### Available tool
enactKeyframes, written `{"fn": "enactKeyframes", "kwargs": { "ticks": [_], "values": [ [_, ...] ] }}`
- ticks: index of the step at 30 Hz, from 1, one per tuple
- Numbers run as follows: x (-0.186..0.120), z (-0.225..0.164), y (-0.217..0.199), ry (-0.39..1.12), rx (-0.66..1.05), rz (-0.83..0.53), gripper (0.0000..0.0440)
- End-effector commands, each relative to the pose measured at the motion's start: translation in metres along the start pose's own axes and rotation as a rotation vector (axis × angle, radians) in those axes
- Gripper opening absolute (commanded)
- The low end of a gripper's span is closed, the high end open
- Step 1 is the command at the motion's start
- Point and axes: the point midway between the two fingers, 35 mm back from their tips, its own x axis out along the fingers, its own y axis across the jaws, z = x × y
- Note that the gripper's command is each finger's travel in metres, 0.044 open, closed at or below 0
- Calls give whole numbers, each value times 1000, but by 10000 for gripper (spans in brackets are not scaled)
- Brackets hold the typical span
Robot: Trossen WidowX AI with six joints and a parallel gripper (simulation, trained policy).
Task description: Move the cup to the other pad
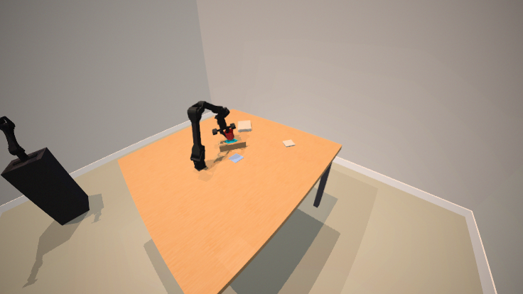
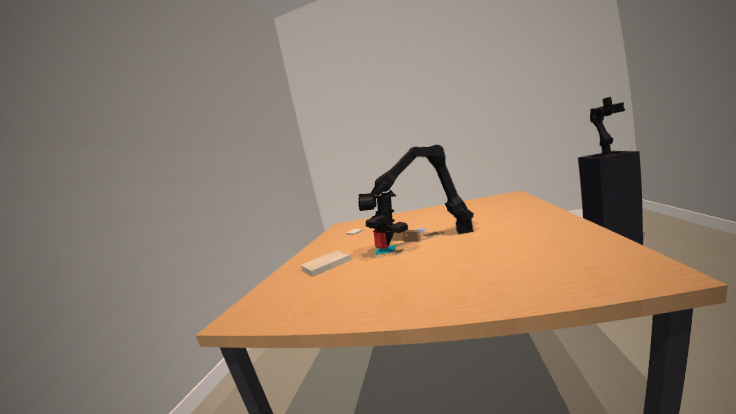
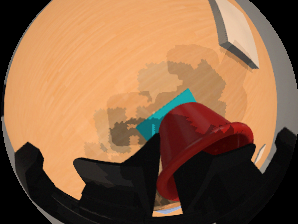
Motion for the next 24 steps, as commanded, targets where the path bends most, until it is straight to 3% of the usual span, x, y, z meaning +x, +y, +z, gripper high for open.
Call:
{"fn": "enactKeyframes", "kwargs": {
  "ticks": [1,8,13,24],
  "values": [
    [12,-3,5,16,12,3,25],
    [17,-5,6,2,31,1,75],
    [8,2,1,-53,45,-13,145],
    [-13,0,4,-119,41,-15,177]
  ]
}}
